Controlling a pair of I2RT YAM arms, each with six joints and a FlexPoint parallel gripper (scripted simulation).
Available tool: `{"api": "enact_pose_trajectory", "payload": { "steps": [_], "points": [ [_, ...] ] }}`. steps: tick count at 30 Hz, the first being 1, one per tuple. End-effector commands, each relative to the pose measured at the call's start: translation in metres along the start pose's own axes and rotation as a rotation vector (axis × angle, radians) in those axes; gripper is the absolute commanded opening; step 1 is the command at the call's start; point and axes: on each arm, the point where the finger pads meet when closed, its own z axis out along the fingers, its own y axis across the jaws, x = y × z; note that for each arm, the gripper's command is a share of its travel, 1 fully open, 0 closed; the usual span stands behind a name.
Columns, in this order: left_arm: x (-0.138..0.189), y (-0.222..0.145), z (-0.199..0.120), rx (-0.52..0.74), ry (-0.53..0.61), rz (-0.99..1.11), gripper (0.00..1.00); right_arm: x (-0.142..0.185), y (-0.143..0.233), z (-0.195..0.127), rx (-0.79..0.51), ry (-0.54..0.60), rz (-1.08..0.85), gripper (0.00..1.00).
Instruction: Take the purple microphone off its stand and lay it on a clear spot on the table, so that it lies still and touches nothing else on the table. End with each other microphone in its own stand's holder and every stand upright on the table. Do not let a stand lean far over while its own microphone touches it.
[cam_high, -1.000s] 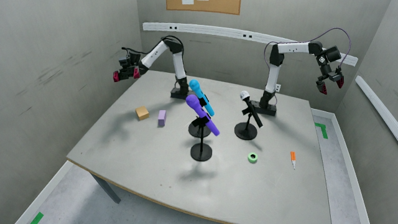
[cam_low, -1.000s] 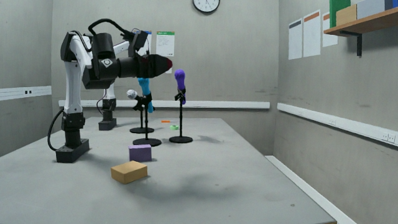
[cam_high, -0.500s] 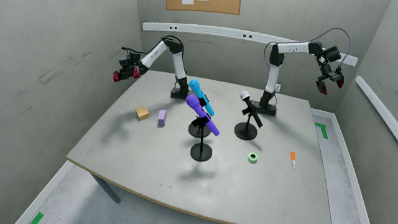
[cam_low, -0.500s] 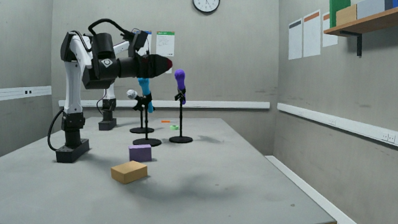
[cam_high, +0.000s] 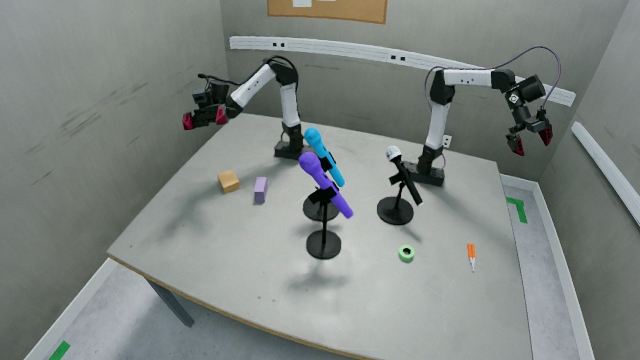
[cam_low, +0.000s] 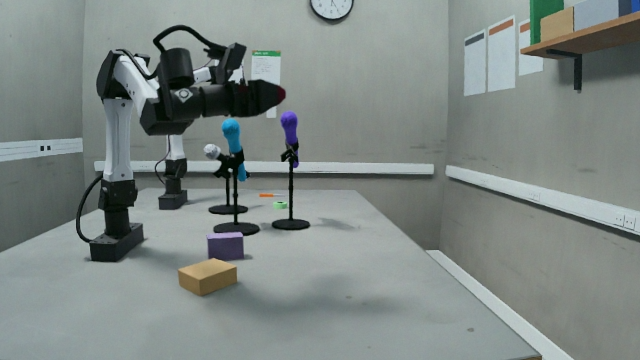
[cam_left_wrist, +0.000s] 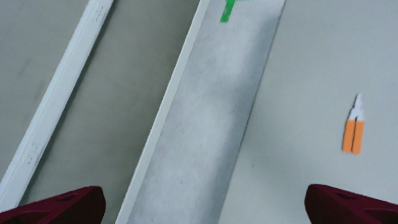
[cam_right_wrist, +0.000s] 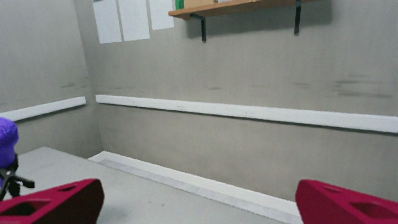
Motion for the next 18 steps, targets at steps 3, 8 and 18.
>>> {"api": "enact_pose_trajectory", "payload": {
  "steps": [3, 8, 18],
  "points": [
    [-0.027, -0.004, -0.010, -0.063, -0.106, -0.024, 1.00, -0.035, 0.008, 0.016, 0.075, -0.038, -0.058, 1.00],
    [-0.054, -0.030, -0.011, -0.049, -0.204, -0.039, 1.00, -0.045, 0.020, 0.033, 0.128, -0.051, -0.049, 1.00],
    [-0.089, -0.075, -0.019, -0.007, -0.354, -0.069, 1.00, -0.061, 0.046, 0.055, 0.198, -0.057, -0.048, 1.00]
  ]
}}
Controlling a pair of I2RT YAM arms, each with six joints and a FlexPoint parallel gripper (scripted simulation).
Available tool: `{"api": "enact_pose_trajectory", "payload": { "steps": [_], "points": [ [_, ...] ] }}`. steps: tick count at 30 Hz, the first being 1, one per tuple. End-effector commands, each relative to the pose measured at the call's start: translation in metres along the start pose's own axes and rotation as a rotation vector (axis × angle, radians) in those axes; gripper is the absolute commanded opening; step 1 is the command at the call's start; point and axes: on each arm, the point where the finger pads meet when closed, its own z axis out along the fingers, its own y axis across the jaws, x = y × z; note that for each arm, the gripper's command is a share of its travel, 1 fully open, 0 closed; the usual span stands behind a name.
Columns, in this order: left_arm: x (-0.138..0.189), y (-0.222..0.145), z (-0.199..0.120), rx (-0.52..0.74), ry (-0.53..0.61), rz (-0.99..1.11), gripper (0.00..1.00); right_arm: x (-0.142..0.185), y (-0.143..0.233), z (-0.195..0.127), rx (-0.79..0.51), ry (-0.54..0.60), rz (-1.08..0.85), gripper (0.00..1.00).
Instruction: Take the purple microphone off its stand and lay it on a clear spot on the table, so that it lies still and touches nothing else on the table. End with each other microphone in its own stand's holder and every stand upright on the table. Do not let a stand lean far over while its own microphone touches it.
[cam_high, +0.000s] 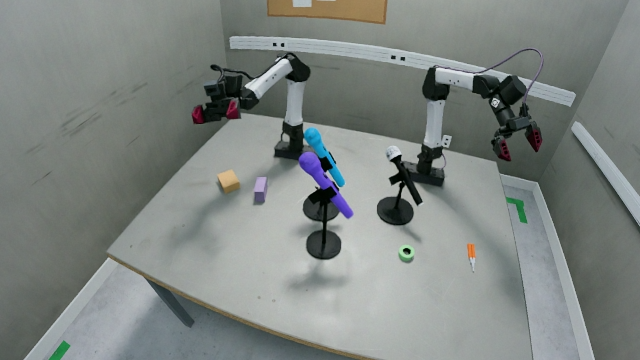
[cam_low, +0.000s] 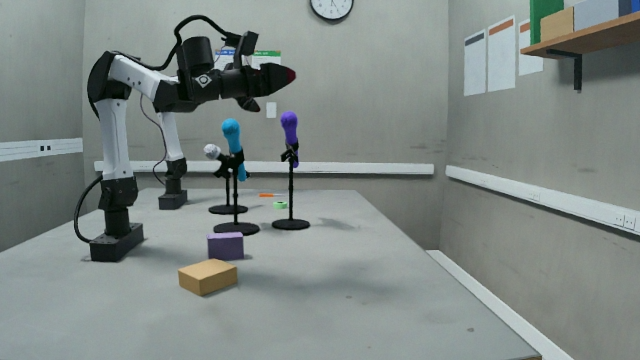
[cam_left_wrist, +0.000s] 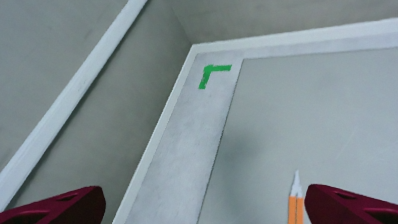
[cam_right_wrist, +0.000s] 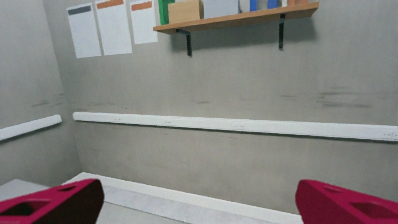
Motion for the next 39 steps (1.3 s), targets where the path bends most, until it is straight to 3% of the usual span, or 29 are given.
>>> {"api": "enact_pose_trajectory", "payload": {
  "steps": [1, 15, 32, 39],
  "points": [
    [-0.020, 0.003, -0.008, -0.065, -0.098, -0.041, 1.00, -0.024, -0.001, 0.003, 0.094, -0.011, -0.041, 1.00],
    [-0.068, -0.086, -0.024, 0.081, -0.356, -0.136, 1.00, -0.040, 0.049, 0.013, 0.215, 0.020, -0.050, 1.00],
    [-0.095, -0.178, -0.074, 0.320, -0.605, -0.295, 1.00, -0.045, 0.099, -0.007, 0.344, 0.111, -0.102, 1.00],
    [-0.095, -0.202, -0.089, 0.396, -0.647, -0.325, 1.00, -0.044, 0.112, -0.014, 0.358, 0.134, -0.113, 1.00]
  ]
}}
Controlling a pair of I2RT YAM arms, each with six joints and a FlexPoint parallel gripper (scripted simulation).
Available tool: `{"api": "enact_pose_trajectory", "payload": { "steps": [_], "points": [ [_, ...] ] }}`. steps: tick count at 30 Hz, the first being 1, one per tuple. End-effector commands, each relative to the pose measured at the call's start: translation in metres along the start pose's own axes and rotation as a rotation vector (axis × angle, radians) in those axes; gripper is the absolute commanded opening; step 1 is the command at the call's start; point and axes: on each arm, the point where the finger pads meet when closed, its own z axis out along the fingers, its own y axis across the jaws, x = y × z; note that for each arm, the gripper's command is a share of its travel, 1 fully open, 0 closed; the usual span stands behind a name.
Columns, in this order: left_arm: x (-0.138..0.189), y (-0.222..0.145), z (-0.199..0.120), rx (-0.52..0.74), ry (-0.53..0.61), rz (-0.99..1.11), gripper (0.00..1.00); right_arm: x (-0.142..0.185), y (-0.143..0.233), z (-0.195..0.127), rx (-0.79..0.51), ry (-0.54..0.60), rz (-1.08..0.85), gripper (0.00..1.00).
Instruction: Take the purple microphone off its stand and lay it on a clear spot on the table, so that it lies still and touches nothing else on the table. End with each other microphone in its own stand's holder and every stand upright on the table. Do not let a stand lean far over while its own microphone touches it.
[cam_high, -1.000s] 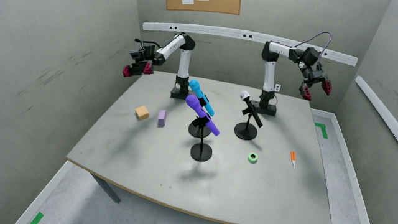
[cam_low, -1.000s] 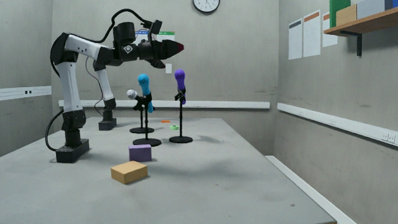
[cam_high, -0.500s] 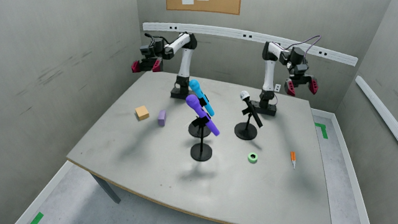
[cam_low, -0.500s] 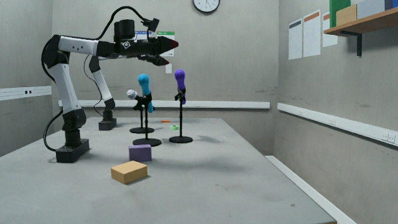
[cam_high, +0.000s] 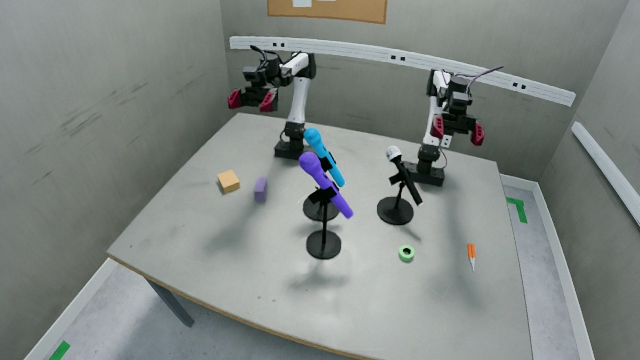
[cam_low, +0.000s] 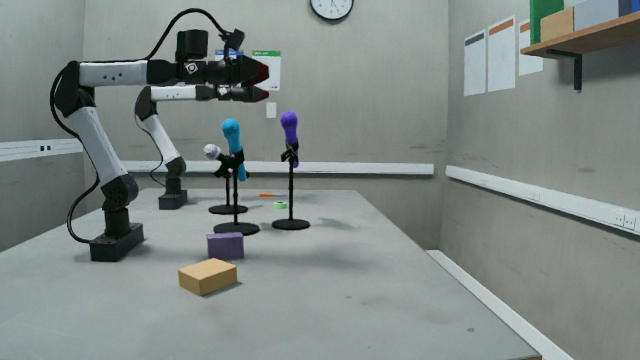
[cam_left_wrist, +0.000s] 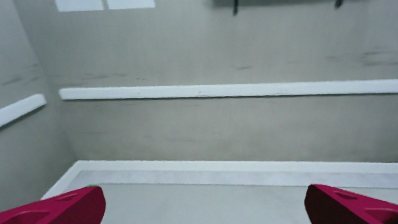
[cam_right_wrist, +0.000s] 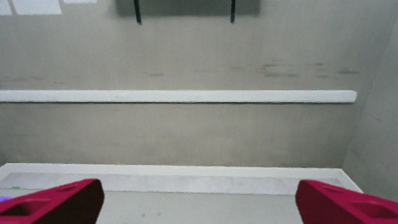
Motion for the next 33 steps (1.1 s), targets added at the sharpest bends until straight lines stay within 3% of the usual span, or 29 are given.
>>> {"api": "enact_pose_trajectory", "payload": {
  "steps": [1, 6, 10, 13, 14, 22, 23, 33],
  "points": [
    [-0.011, -0.012, -0.007, 0.019, -0.075, -0.045, 1.00, -0.027, 0.002, -0.015, 0.044, -0.039, -0.026, 1.00],
    [-0.023, -0.011, -0.012, 0.022, -0.082, -0.015, 1.00, -0.046, 0.005, -0.018, 0.014, -0.114, -0.001, 1.00],
    [-0.013, -0.013, -0.003, 0.039, -0.044, -0.013, 1.00, -0.033, 0.004, -0.006, 0.010, -0.080, -0.002, 1.00],
    [-0.018, -0.015, -0.007, 0.038, -0.058, -0.020, 1.00, -0.044, 0.008, -0.015, 0.000, -0.110, -0.007, 1.00],
    [-0.019, -0.015, -0.009, 0.039, -0.061, -0.020, 0.72, -0.047, 0.009, -0.019, -0.003, -0.121, -0.006, 1.00],
    [-0.019, -0.015, -0.009, 0.039, -0.061, -0.020, 0.72, -0.037, 0.009, -0.009, -0.003, -0.091, -0.006, 1.00],
    [-0.019, -0.015, -0.009, 0.039, -0.061, -0.020, 0.72, -0.037, 0.009, -0.009, -0.003, -0.091, -0.006, 0.72],
    [-0.019, -0.016, -0.008, 0.039, -0.059, -0.019, 0.72, -0.038, 0.009, -0.009, -0.003, -0.093, -0.006, 0.72]
  ]
}}
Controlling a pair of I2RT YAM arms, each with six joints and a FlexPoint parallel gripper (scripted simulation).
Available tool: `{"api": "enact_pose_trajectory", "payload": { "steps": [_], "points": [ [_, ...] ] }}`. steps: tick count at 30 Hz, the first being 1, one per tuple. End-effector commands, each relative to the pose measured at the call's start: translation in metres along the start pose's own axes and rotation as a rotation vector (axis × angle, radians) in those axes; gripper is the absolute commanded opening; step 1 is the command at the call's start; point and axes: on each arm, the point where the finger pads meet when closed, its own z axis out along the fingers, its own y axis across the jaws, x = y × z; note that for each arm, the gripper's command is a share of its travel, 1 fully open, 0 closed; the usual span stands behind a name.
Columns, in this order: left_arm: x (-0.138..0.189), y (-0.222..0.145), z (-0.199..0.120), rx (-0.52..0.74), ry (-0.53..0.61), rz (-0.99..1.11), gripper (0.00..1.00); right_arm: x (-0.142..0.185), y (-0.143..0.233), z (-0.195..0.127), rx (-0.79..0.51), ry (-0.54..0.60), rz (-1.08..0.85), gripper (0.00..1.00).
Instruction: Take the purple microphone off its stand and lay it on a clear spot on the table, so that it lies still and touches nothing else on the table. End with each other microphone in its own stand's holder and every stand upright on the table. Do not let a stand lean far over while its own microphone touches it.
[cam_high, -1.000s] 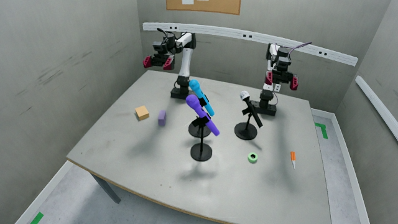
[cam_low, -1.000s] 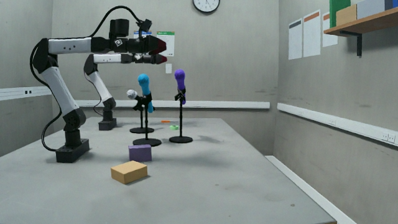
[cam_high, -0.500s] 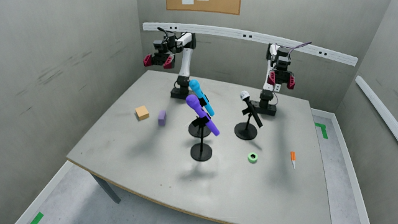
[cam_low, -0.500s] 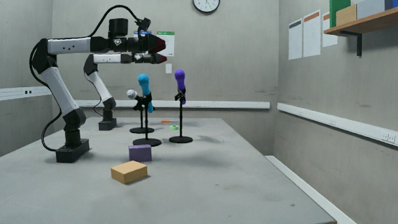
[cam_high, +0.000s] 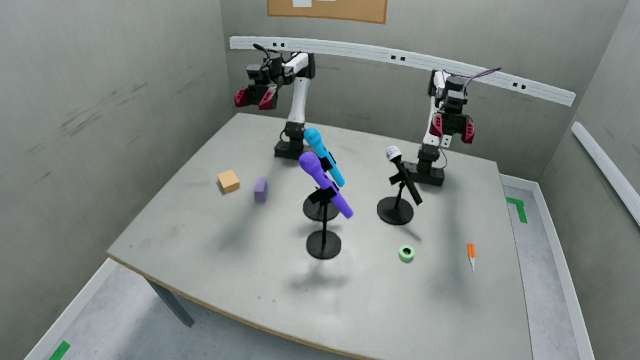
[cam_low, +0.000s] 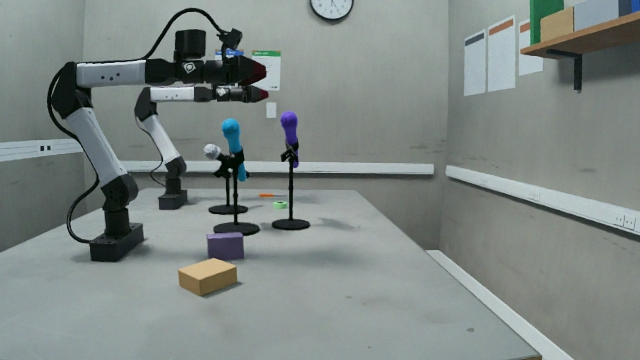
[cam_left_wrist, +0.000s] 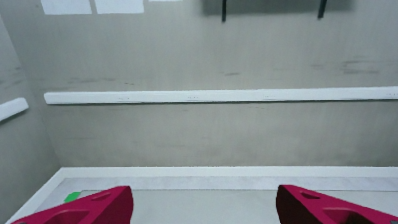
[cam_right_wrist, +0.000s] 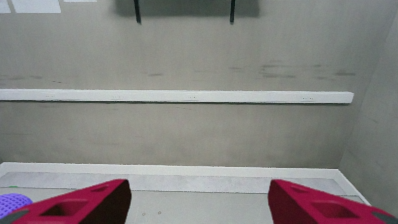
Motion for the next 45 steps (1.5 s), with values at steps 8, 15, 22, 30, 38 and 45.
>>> {"api": "enact_pose_trajectory", "payload": {
  "steps": [8, 15, 22, 30, 38, 45],
  "points": [
    [-0.018, -0.001, -0.005, 0.002, -0.035, 0.001, 0.32, -0.034, 0.002, -0.003, -0.009, -0.089, 0.004, 0.72],
    [-0.018, -0.001, -0.005, 0.002, -0.035, 0.001, 0.32, -0.034, 0.002, -0.003, -0.009, -0.089, 0.004, 0.32],
    [-0.018, -0.001, -0.005, 0.002, -0.035, 0.001, 0.32, -0.034, 0.002, -0.003, -0.009, -0.089, 0.004, 0.32],
    [-0.018, -0.001, -0.005, 0.002, -0.035, 0.001, 0.32, -0.034, 0.002, -0.003, -0.009, -0.089, 0.004, 0.32],
    [-0.018, -0.001, -0.005, 0.002, -0.035, 0.001, 0.32, -0.010, 0.045, 0.007, -0.089, 0.017, -0.066, 0.32],
    [-0.018, -0.001, -0.005, 0.002, -0.035, 0.001, 0.32, -0.003, 0.095, 0.008, -0.196, 0.051, -0.117, 0.32]
  ]
}}
